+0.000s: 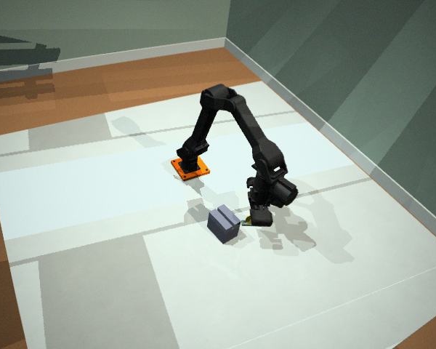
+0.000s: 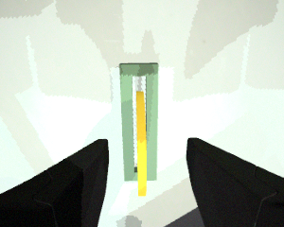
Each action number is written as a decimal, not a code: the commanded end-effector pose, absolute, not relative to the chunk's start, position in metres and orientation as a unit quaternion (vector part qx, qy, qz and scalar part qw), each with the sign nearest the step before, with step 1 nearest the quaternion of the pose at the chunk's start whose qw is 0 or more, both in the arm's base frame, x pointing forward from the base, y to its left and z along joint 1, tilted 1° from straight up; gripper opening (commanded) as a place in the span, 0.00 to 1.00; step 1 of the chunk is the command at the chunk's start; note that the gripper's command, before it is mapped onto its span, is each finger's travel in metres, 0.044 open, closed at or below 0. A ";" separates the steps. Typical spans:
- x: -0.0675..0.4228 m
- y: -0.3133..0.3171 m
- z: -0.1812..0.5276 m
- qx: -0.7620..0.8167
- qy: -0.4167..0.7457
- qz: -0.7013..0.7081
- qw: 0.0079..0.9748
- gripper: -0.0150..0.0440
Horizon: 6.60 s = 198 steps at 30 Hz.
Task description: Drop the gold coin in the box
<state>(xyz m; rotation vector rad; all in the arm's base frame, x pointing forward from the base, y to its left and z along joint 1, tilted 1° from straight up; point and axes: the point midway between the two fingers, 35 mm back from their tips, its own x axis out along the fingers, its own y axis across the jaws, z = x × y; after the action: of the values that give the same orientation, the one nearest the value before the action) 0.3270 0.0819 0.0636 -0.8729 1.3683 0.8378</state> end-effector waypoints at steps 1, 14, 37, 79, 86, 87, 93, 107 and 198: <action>0.325 0.081 0.055 -0.379 0.596 0.365 0.606 0.53; 0.324 0.081 0.038 -0.379 0.596 0.365 0.606 0.48; 0.327 0.081 0.059 -0.379 0.596 0.365 0.606 0.25; 0.321 0.081 0.134 -0.276 0.648 0.264 0.660 0.25; 0.320 0.080 0.134 -0.195 0.675 0.184 0.688 0.25; 0.320 0.080 0.134 -0.183 0.678 0.172 0.691 0.25; 0.318 0.080 0.135 -0.111 0.692 0.102 0.706 0.25; 0.319 0.068 0.135 -0.068 0.697 0.060 0.712 0.25; 0.308 -0.025 0.132 -0.069 0.693 0.055 0.716 0.25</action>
<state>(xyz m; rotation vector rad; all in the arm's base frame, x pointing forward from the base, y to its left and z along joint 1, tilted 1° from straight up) 0.3104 -0.0251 0.1343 -0.1592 1.5269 0.1261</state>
